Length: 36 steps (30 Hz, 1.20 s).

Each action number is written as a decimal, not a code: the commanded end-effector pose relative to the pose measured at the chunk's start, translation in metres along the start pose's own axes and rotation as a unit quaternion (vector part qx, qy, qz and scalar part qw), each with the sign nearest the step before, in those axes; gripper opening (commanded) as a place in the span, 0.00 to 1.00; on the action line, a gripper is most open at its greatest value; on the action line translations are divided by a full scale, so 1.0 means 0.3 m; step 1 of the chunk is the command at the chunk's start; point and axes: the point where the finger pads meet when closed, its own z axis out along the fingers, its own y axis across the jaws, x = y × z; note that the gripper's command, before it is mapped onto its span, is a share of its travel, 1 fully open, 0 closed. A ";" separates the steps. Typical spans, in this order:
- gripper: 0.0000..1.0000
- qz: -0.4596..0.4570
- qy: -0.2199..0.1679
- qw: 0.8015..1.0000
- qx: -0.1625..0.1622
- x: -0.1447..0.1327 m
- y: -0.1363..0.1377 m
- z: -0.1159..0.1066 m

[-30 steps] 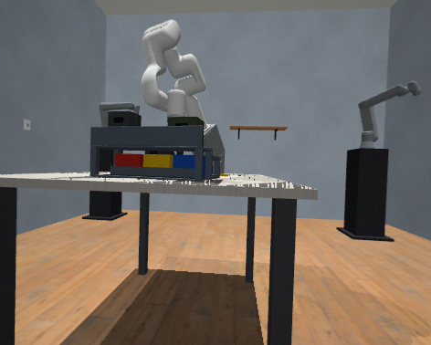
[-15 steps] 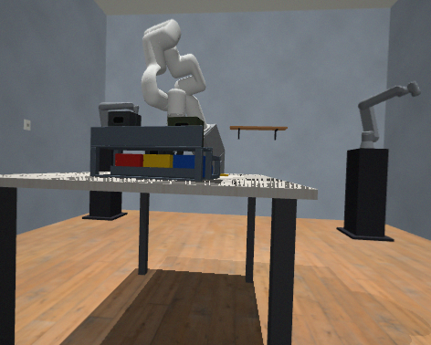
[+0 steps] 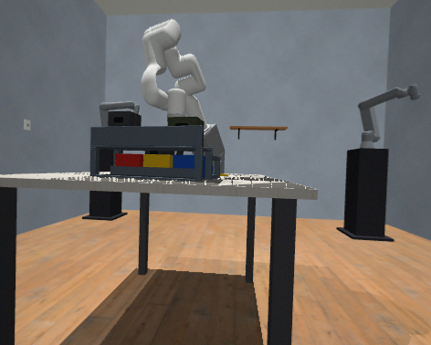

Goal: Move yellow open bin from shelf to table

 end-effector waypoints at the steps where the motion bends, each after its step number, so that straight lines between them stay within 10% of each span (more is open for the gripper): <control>1: 1.00 0.000 0.000 1.000 -0.001 0.001 0.004 -0.002; 36: 1.00 0.000 0.000 1.000 -0.001 0.001 0.004 0.064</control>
